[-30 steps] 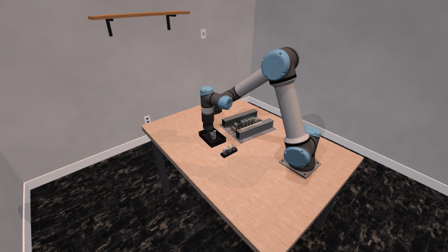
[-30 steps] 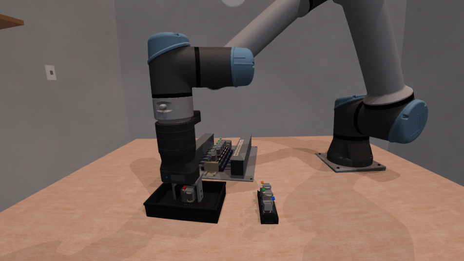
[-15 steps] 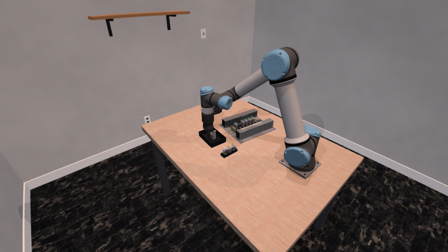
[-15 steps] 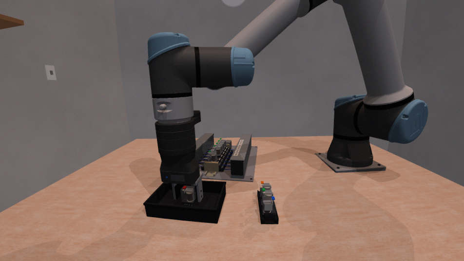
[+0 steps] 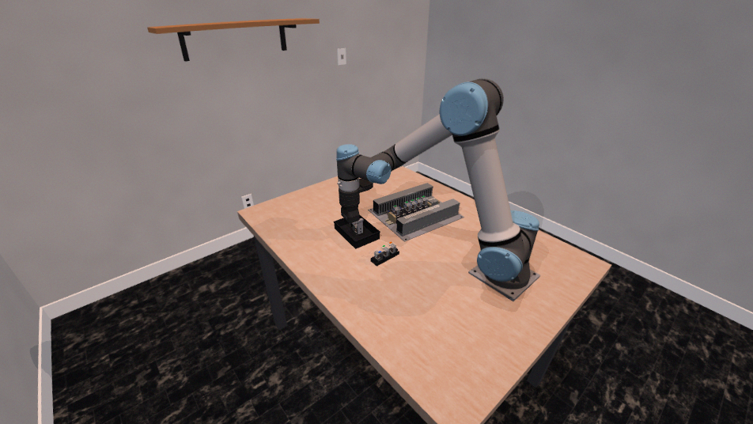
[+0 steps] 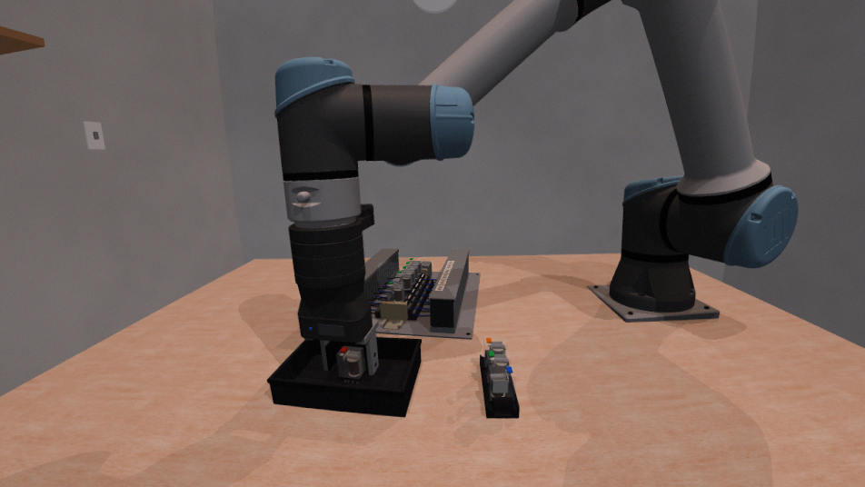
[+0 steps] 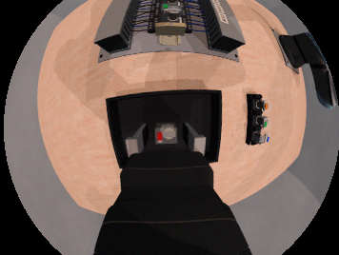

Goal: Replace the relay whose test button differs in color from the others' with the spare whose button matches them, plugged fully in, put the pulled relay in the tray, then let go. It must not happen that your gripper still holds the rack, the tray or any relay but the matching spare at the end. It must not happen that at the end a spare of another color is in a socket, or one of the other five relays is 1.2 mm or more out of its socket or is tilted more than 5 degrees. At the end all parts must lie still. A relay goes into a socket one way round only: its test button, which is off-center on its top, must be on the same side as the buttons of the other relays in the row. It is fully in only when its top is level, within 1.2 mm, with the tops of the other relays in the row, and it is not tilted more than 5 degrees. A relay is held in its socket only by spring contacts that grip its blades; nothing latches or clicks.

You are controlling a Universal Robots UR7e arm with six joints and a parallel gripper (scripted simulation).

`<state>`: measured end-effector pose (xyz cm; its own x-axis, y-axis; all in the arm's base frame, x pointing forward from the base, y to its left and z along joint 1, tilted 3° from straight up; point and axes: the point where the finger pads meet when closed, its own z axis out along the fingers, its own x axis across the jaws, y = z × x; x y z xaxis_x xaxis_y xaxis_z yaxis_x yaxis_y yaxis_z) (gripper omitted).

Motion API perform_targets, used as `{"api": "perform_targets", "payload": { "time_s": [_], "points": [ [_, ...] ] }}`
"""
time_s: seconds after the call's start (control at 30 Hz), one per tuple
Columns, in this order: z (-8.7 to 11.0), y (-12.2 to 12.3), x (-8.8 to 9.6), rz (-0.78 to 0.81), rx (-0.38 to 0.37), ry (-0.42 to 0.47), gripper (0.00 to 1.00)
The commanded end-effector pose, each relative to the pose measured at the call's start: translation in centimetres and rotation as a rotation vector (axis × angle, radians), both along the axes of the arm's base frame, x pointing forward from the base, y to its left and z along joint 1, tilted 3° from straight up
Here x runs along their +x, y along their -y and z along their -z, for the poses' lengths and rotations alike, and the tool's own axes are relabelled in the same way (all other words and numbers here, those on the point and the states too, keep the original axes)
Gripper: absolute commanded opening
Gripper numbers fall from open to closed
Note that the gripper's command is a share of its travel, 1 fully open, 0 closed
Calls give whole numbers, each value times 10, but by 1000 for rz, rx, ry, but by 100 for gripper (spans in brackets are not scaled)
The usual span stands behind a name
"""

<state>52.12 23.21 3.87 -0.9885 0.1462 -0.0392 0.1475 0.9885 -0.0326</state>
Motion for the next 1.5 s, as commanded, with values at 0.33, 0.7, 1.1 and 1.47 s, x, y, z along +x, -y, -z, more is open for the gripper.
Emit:
{"api": "perform_targets", "payload": {
  "time_s": [0.33, 0.7, 1.1, 1.47],
  "points": [
    [-3, 0, 0, 0, 1, 2, 100],
    [-6, 0, 0, 0, 1, 2, 100],
    [-10, -1, 0, 0, 1, 2, 100],
    [-11, -1, 0, 0, 1, 2, 100]
  ]
}}
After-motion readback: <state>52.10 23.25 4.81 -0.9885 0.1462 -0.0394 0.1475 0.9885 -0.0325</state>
